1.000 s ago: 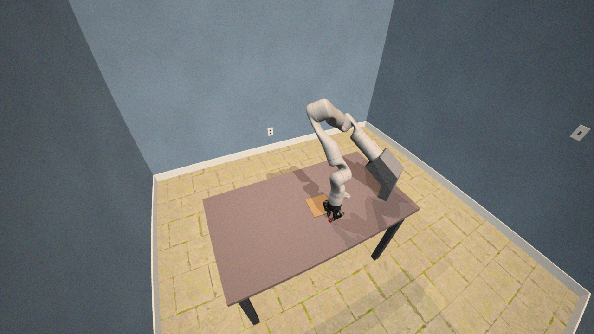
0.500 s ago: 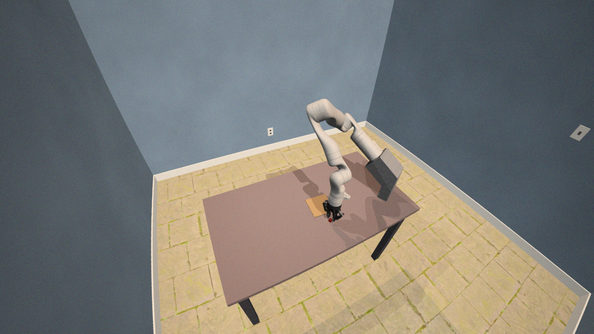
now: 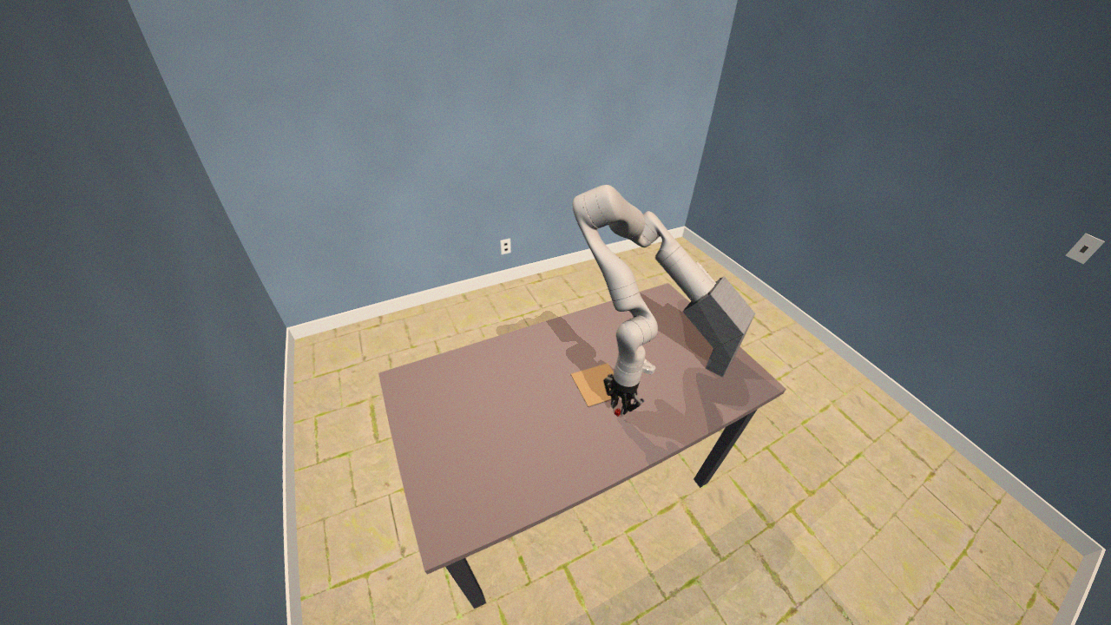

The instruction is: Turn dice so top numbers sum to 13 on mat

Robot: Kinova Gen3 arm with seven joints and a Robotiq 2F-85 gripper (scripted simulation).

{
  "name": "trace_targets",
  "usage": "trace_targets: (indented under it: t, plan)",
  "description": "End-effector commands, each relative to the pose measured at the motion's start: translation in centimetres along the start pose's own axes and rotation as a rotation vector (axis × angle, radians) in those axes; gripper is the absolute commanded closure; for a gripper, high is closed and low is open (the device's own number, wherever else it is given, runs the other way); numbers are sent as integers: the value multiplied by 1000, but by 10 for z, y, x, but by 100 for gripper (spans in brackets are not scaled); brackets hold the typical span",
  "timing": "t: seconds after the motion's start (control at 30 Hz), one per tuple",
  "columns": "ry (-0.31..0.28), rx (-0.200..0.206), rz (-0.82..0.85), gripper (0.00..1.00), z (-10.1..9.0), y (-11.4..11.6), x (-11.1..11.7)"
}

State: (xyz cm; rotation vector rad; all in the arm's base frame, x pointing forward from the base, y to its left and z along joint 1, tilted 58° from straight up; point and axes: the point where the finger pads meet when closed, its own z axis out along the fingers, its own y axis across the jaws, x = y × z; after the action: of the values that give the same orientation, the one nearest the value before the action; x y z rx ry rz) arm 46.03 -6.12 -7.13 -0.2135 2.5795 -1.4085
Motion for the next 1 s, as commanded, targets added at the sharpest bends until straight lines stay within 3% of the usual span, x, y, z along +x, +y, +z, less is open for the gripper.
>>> trace_targets:
  t: [0.0, 0.97]
  plan:
    - [1, 3, 2, 69, 1, -1, -1]
    - [1, 3, 2, 69, 1, -2, 1]
